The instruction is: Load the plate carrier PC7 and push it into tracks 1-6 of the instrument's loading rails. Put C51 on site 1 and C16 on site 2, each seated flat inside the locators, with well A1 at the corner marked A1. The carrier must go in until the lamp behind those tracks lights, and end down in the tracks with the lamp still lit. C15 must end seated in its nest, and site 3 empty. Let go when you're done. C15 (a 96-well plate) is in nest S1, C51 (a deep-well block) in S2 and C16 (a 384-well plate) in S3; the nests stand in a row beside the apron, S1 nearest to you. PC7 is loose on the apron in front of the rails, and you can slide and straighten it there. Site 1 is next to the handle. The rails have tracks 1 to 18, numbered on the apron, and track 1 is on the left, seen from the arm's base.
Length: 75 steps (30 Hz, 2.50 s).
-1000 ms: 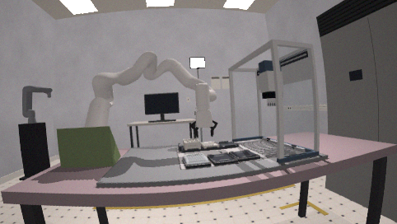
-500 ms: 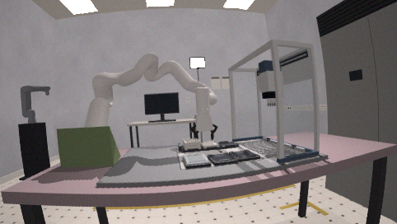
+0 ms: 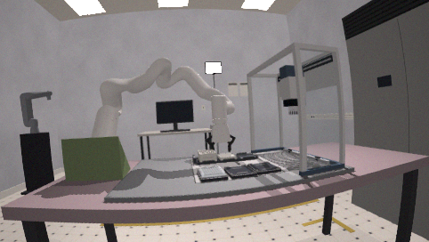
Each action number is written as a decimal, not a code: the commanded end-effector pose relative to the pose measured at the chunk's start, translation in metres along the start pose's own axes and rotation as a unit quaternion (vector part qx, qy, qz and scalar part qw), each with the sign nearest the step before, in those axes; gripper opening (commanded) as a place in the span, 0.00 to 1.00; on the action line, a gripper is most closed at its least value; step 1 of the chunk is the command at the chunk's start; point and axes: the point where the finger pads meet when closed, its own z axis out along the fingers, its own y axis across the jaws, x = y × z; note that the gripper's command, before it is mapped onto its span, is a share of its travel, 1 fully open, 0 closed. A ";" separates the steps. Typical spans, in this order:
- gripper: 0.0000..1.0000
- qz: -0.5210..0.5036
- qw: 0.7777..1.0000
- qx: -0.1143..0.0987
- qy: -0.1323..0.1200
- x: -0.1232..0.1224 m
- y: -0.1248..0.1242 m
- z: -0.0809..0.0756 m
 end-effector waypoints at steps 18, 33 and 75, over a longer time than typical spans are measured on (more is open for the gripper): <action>1.00 0.000 1.000 -0.001 0.000 0.000 0.001 0.012; 1.00 0.000 1.000 -0.001 0.000 0.000 0.001 0.016; 1.00 0.000 1.000 -0.001 0.000 -0.016 0.001 0.016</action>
